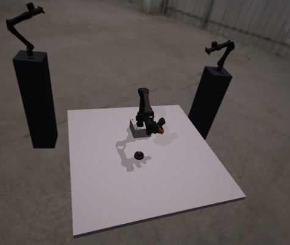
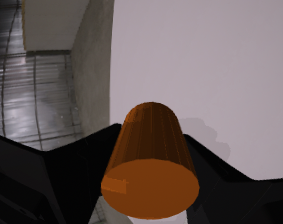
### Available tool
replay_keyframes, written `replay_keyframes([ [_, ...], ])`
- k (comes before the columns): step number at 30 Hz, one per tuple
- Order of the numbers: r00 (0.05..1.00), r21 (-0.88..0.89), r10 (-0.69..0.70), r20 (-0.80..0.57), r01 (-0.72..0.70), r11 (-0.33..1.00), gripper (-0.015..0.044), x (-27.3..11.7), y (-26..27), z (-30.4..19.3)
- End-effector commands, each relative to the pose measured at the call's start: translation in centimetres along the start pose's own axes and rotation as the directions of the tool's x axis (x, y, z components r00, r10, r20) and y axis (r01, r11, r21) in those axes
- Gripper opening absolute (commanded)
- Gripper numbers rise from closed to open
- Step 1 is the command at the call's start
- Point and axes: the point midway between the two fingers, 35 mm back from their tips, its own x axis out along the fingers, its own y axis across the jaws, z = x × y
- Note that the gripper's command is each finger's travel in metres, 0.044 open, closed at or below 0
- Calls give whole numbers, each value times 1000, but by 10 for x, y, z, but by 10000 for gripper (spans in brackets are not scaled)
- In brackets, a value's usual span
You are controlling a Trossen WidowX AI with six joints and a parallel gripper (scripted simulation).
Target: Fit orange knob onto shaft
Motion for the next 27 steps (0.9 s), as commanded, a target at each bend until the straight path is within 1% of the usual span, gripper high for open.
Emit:
replay_keyframes([
  [1, 1000, 0, -8, 1, 8, 1000, 0, 3, 3, 1],
  [7, 991, -1, -137, 0, 137, 991, 0, 14, -3, 1],
  [14, 959, -1, -284, 0, 284, 959, 0, 27, -11, 1],
  [27, 844, 0, -537, 0, 537, 844, 0, 52, -26, 1],
])
